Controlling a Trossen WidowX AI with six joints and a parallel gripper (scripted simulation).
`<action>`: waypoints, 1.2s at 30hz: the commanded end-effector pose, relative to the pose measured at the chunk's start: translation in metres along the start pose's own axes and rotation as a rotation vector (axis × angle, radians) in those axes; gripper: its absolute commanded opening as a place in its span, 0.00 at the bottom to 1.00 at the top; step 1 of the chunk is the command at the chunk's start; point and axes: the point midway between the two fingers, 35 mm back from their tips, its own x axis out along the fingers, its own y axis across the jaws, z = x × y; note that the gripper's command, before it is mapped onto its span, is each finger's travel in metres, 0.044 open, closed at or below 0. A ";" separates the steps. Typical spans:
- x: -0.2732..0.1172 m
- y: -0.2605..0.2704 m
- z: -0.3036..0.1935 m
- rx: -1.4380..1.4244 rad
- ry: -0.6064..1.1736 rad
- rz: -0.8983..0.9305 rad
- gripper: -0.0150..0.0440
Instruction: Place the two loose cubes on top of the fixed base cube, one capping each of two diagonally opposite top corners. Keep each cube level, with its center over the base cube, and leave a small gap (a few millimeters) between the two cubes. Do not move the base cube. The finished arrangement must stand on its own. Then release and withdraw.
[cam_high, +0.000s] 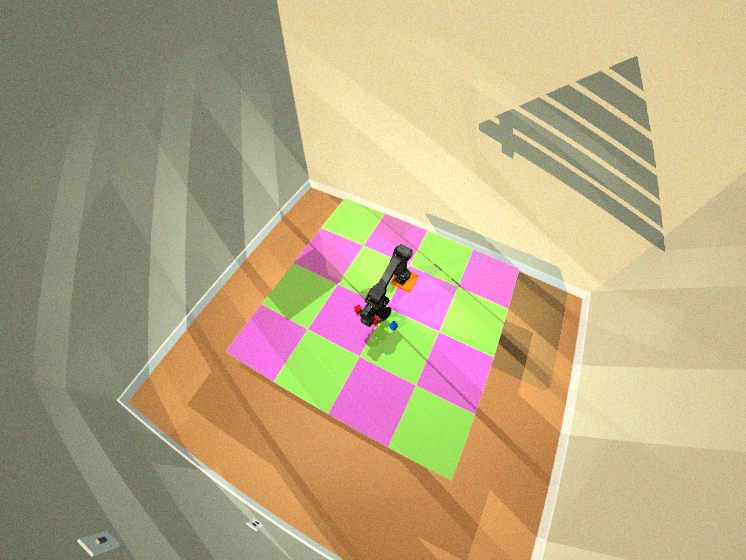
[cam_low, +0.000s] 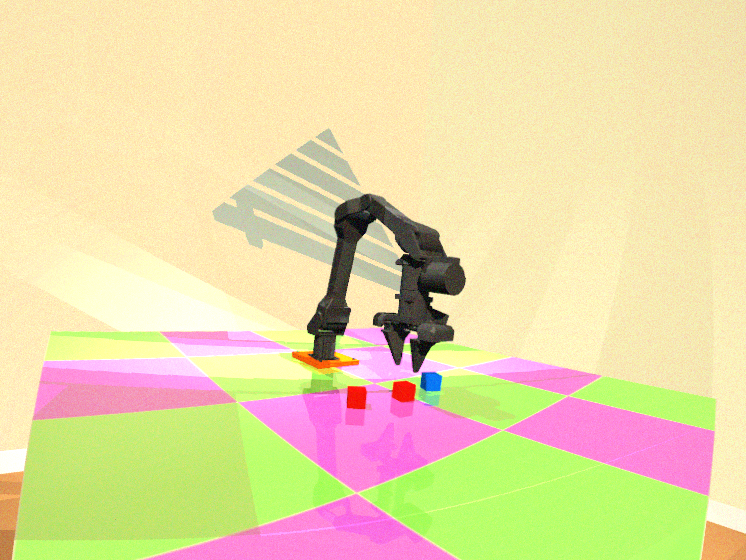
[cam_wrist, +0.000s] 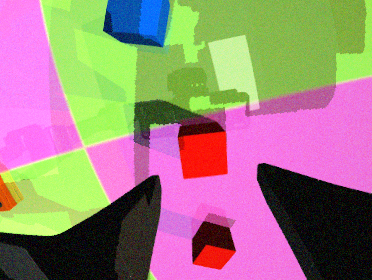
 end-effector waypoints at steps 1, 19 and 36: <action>0.010 0.001 0.000 -0.006 0.003 -0.002 0.70; 0.036 0.000 0.000 -0.006 0.003 -0.002 0.70; 0.048 0.001 -0.001 -0.006 0.003 -0.002 0.43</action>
